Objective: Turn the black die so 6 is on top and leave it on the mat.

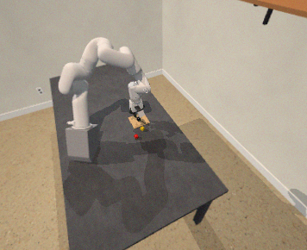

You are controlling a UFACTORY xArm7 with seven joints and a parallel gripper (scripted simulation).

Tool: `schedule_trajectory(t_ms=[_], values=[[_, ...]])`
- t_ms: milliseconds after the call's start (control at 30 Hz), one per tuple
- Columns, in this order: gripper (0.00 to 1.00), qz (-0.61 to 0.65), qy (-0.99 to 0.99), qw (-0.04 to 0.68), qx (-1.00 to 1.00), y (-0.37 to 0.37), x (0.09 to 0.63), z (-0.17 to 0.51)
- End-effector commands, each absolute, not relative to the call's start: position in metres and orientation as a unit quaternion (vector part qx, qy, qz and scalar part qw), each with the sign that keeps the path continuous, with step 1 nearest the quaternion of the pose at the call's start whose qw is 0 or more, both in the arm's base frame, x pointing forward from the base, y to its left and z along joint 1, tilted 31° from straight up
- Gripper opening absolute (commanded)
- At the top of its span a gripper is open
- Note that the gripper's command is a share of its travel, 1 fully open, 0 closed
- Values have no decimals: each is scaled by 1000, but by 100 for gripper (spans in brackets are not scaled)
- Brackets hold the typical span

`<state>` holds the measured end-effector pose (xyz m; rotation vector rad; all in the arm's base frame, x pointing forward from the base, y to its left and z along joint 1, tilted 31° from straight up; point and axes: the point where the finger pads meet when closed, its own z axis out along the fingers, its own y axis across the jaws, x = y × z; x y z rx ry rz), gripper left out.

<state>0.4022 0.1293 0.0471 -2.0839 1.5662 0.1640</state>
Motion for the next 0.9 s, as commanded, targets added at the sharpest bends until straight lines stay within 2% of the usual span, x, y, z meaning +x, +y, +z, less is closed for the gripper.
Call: schedule_trajectory(t_ms=[0, 867], values=[[42, 59, 579, 262, -770, 131, 405, 43], [42, 59, 579, 262, -770, 136, 407, 34]])
